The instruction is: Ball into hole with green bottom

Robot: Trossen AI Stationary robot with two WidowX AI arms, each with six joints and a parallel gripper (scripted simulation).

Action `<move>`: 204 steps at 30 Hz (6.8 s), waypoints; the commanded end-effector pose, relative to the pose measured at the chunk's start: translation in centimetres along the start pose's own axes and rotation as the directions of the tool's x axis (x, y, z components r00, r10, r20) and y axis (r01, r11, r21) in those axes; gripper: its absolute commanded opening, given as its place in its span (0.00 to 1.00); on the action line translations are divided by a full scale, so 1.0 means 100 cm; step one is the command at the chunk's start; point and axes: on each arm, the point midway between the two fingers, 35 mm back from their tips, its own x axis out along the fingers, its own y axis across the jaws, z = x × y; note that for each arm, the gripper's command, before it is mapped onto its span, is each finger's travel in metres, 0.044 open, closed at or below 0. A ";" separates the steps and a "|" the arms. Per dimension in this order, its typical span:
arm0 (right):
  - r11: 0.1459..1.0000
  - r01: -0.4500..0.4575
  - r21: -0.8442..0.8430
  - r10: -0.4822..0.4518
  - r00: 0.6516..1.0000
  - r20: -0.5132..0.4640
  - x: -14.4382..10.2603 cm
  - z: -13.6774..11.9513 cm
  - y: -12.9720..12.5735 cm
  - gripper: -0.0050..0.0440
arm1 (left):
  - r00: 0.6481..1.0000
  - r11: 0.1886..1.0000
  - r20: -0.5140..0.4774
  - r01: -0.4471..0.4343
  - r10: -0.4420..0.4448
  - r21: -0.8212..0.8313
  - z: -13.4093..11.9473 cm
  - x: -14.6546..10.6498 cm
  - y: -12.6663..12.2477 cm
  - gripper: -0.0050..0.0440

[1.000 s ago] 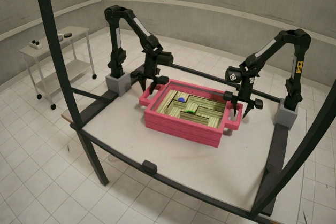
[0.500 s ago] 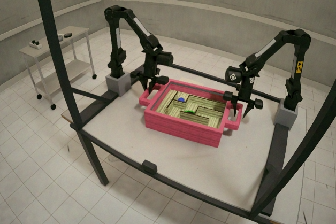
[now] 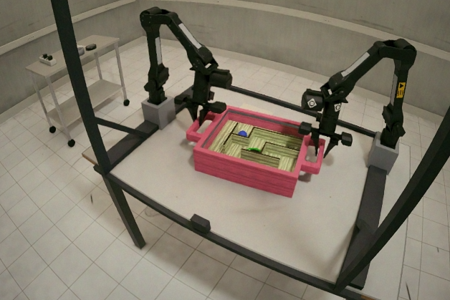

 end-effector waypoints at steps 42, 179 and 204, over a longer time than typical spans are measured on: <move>0.999 -0.032 -0.008 0.032 0.999 -0.017 -0.014 -0.008 0.007 0.00 | 0.999 0.999 -0.005 0.033 -0.033 0.010 -0.005 -0.012 -0.008 0.00; 1.000 -0.013 -0.008 0.013 1.000 -0.017 -0.035 -0.014 0.003 0.00 | 0.999 0.999 -0.005 0.049 -0.048 0.019 -0.011 -0.030 -0.006 0.00; 0.998 -0.066 -0.022 0.064 0.995 -0.070 -0.023 -0.008 -0.002 0.00 | 0.998 1.000 -0.059 -0.013 0.014 0.002 -0.011 -0.041 -0.011 0.00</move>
